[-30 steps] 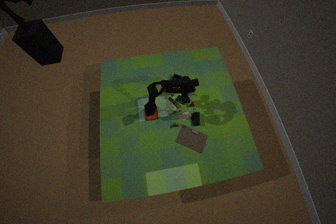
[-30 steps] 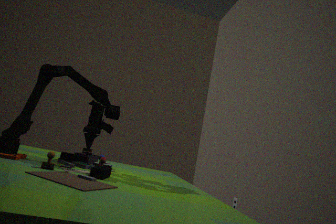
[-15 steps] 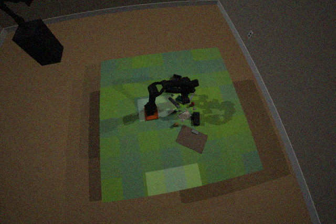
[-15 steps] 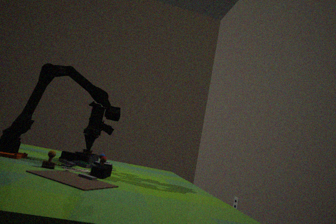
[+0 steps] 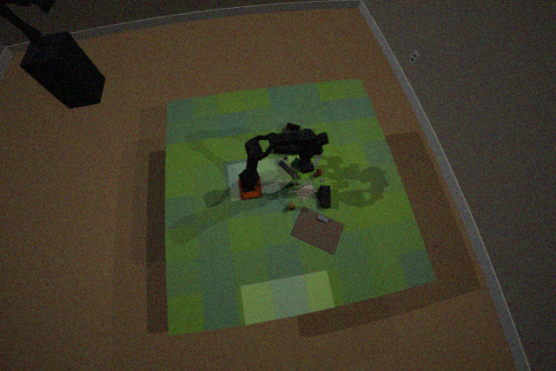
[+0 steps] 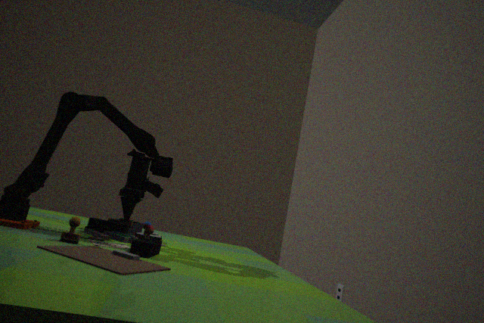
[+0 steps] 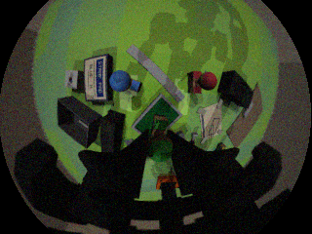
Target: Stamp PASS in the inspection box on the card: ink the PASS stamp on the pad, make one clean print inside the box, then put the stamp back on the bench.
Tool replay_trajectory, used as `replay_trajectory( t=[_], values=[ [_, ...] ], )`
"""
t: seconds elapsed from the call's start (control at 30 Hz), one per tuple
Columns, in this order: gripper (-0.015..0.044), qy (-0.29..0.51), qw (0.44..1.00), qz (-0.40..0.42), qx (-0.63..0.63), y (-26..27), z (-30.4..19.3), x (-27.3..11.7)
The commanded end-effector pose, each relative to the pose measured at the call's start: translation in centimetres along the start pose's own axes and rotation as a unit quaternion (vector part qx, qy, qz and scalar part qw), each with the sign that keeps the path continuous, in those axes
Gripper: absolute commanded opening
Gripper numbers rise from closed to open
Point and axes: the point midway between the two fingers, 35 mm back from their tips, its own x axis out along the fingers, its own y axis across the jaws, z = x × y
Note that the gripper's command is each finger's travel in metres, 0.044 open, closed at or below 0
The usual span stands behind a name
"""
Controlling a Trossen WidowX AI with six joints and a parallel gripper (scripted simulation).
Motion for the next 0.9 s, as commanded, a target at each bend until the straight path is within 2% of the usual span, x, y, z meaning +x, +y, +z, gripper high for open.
replay_trajectory(
  t=[0.0,0.87],
  values=[
    [0.0,0.004,1.0,0.002,0.001,0.1,-0.1,0.5],
    [0.0,0.004,1.0,0.003,0.0,0.0,-0.3,2.2]
  ],
)
